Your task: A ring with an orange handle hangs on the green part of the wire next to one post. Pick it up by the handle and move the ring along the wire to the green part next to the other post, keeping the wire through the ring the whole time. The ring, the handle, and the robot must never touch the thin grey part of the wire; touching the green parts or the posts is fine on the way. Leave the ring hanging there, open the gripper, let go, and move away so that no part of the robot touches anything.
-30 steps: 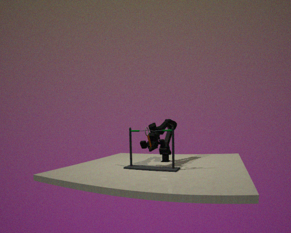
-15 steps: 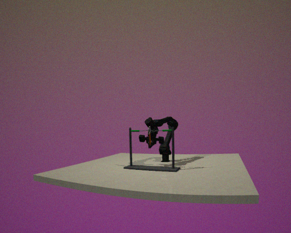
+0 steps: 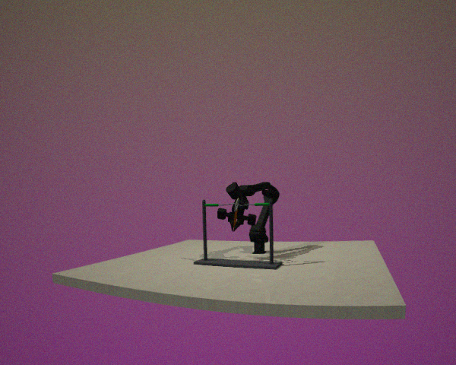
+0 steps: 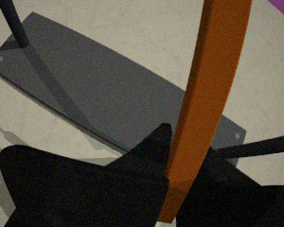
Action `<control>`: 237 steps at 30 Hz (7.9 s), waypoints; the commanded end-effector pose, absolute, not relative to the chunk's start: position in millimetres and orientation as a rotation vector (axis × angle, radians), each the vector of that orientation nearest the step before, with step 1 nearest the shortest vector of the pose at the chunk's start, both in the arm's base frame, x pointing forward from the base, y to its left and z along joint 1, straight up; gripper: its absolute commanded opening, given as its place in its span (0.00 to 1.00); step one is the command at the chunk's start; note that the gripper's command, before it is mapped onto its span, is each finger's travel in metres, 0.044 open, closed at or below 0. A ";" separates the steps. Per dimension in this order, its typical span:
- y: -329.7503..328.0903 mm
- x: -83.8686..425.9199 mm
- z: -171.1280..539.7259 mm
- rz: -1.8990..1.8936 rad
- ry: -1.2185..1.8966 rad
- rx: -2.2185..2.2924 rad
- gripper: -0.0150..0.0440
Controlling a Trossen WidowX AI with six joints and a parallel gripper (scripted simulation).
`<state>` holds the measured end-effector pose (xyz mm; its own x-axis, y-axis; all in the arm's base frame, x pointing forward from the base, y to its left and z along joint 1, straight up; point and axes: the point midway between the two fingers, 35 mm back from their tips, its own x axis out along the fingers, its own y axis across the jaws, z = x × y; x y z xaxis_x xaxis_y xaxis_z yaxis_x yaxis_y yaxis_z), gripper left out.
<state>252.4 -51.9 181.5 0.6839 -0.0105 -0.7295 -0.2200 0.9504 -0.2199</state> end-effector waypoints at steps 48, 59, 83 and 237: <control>59.5 278.0 160.6 -0.080 0.540 0.162 0.00; 60.8 278.0 160.5 -0.017 0.537 0.097 0.00; 76.7 278.7 160.5 0.043 0.527 0.045 0.00; 93.6 236.4 165.4 0.053 0.522 0.048 0.53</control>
<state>237.0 94.0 162.1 0.8616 0.0621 -0.5037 -0.0408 0.9977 0.0532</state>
